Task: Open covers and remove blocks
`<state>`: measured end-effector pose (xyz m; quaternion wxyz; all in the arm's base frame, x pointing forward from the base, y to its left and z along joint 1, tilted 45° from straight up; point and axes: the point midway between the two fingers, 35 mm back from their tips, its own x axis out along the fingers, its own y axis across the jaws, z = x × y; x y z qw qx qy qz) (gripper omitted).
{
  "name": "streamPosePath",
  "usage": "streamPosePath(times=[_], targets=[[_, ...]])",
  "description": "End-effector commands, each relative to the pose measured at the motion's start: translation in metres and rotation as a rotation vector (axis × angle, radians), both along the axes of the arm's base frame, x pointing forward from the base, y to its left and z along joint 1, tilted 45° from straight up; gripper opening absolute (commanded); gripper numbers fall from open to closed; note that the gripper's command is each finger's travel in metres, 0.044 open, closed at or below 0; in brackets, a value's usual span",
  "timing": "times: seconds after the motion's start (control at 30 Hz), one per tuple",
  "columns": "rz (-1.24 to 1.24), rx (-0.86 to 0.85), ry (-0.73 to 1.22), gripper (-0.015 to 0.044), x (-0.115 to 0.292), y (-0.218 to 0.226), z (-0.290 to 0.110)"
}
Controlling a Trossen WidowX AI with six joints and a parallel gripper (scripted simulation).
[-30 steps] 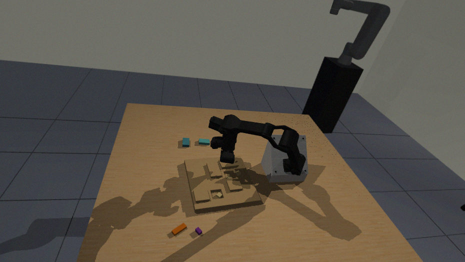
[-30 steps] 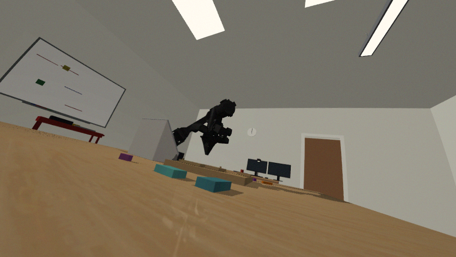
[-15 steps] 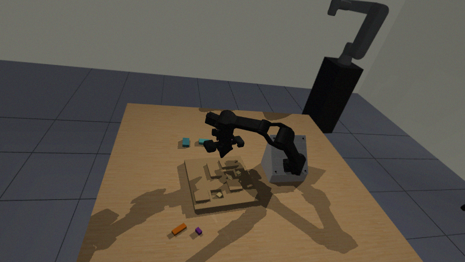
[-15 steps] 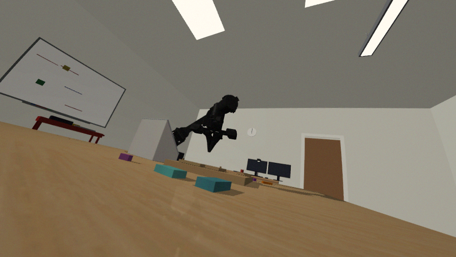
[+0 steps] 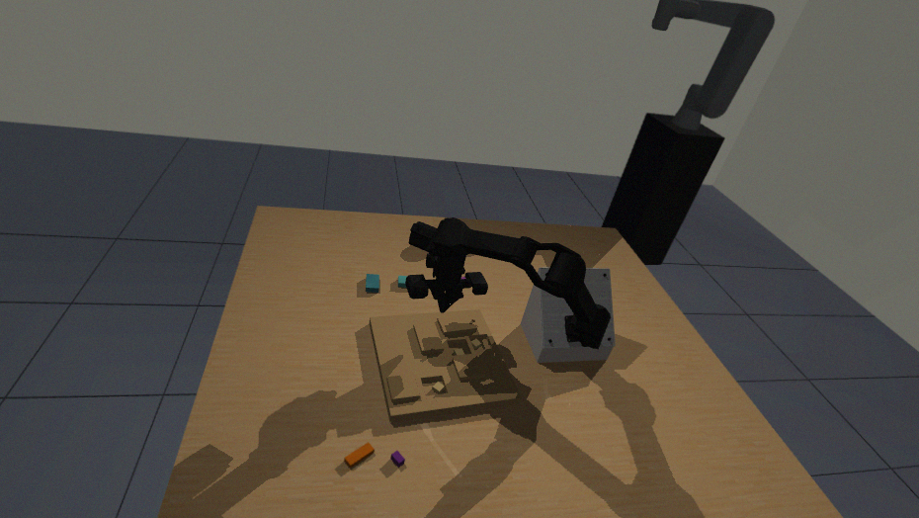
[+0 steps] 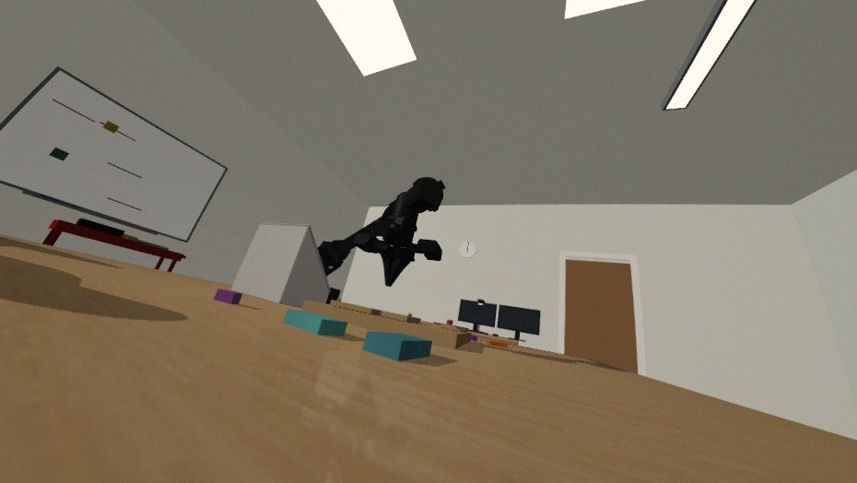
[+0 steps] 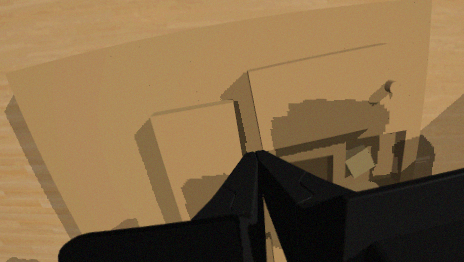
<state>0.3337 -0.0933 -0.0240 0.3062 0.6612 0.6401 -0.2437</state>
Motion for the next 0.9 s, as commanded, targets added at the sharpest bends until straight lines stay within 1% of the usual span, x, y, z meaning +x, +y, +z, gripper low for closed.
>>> streamPosePath(times=[0.0, 0.87], targets=[[-0.003, -0.002, 0.010, 0.0000, -0.001, 0.000, 0.000], [-0.004, -0.002, 0.010, 0.0000, 0.002, 0.016, -0.018]])
